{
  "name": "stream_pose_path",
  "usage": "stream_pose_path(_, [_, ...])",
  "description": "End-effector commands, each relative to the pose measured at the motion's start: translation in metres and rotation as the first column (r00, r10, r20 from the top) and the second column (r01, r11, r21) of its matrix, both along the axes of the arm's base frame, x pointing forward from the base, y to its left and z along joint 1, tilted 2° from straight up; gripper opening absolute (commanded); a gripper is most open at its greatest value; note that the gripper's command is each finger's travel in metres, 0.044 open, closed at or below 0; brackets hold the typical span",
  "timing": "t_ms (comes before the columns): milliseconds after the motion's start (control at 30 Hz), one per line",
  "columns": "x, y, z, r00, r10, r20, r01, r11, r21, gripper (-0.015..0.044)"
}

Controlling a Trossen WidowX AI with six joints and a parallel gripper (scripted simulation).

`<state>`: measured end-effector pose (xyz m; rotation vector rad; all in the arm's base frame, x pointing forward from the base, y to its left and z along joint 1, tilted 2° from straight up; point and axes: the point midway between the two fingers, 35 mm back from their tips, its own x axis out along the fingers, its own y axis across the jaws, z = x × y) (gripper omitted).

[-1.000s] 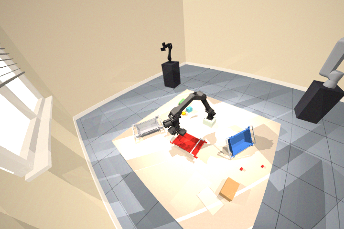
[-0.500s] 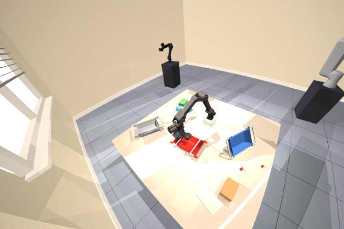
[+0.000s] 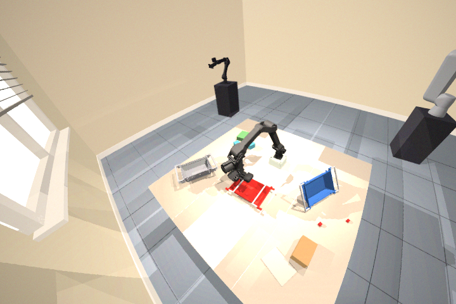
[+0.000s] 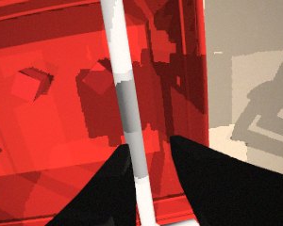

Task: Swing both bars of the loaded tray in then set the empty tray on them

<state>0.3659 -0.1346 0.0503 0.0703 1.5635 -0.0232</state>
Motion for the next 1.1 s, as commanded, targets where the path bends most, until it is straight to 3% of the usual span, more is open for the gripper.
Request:
stream_pose_path(0, [0.0, 0.0, -0.001, 1.0, 0.0, 0.001, 0.0, 1.0, 0.0, 0.009])
stream_pose_path(400, [0.0, 0.0, -0.001, 1.0, 0.0, 0.001, 0.0, 1.0, 0.0, 0.009])
stream_pose_path(533, [0.0, 0.0, -0.001, 1.0, 0.0, 0.001, 0.0, 1.0, 0.0, 0.0])
stream_pose_path(800, [0.001, 0.0, 0.002, 1.0, 0.0, 0.002, 0.0, 1.0, -0.001, 0.0])
stream_pose_path(933, [0.006, -0.003, 0.032, 1.0, -0.001, 0.015, 0.001, 1.0, -0.006, 0.0])
stream_pose_path(1067, [0.007, -0.005, 0.087, 0.999, -0.003, 0.038, 0.003, 1.0, -0.014, 0.0])
